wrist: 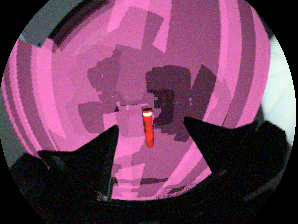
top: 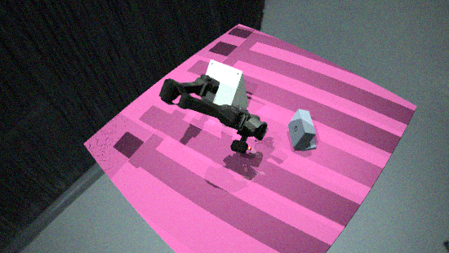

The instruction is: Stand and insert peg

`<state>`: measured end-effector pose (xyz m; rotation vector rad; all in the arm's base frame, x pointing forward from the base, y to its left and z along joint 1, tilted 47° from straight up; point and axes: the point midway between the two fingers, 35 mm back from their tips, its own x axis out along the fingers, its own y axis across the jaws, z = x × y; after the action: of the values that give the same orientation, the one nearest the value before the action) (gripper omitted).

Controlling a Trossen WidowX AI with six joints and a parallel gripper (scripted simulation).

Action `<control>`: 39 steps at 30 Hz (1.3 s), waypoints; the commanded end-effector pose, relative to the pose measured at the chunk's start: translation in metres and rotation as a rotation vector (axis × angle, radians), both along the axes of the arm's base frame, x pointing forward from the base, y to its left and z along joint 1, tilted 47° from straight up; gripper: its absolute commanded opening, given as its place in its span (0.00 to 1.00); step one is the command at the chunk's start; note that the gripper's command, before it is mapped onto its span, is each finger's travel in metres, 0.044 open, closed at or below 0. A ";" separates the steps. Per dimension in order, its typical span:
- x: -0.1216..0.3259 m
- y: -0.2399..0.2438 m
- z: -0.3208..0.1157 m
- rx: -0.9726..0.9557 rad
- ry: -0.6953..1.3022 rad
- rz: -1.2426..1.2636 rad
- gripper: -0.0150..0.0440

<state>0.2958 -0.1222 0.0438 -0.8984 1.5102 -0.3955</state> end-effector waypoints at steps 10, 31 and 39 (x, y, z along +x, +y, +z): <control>-0.001 -0.014 -0.017 0.002 0.014 0.003 1.00; -0.002 -0.023 -0.024 -0.001 0.014 0.003 0.47; -0.002 -0.023 -0.024 -0.001 0.014 0.003 0.44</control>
<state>0.2938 -0.1458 0.0210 -0.9061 1.5194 -0.3951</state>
